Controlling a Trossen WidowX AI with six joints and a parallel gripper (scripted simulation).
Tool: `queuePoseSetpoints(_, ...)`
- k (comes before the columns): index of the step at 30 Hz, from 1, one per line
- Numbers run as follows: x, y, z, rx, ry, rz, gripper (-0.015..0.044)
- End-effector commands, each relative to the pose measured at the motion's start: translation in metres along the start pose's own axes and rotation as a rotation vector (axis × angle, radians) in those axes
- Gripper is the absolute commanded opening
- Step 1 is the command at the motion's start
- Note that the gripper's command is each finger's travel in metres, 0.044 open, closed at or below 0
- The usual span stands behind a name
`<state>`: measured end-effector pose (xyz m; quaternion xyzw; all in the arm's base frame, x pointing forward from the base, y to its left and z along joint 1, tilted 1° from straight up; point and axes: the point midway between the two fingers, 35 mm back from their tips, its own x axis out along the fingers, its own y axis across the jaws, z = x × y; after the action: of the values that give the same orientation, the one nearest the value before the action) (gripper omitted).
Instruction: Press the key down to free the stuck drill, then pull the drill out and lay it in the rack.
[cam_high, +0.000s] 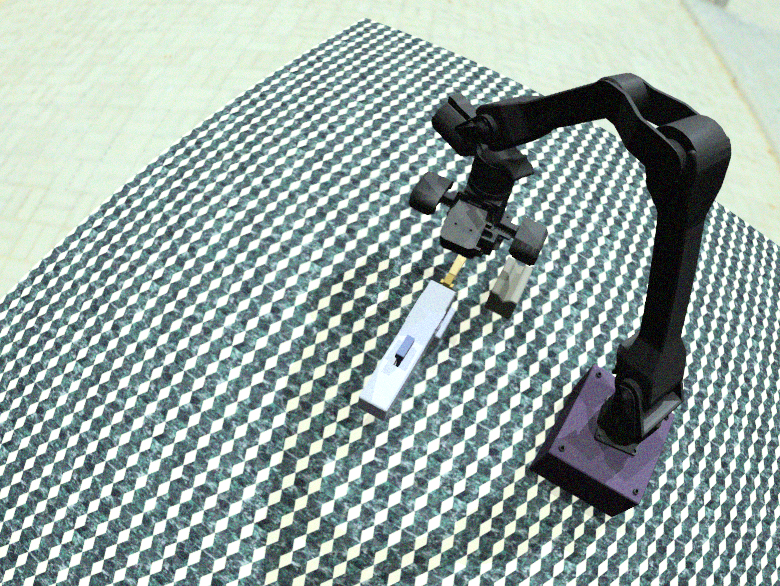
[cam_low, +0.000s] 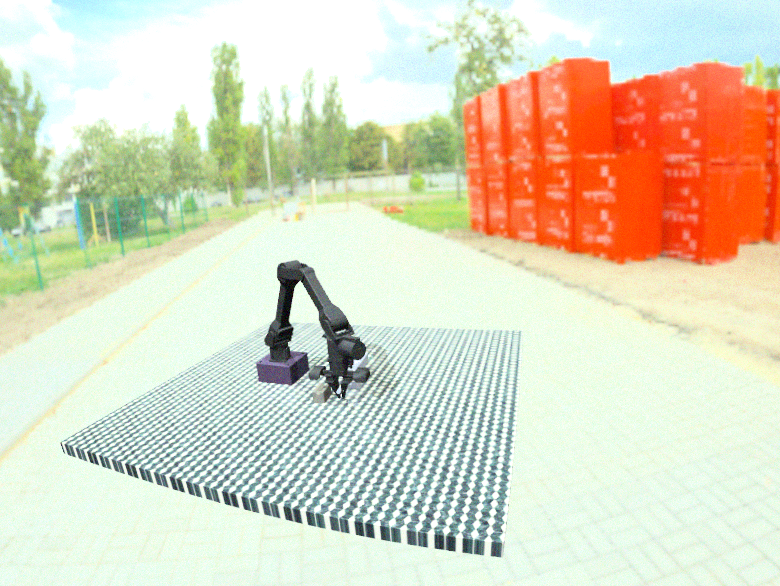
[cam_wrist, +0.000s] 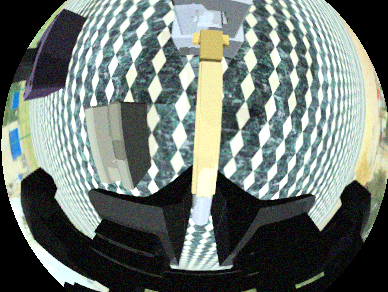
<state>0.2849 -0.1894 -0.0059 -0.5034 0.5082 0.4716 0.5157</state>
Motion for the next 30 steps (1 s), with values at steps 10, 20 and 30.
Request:
queuePoseSetpoints(10,-0.003,-0.001,-0.016,-0.005,0.002,-0.005,0.0)
queuePoseSetpoints(20,-0.008,0.001,-0.015,-0.005,0.002,-0.004,0.0)
queuePoseSetpoints(30,-0.013,0.001,-0.014,-0.005,0.002,-0.004,0.0)
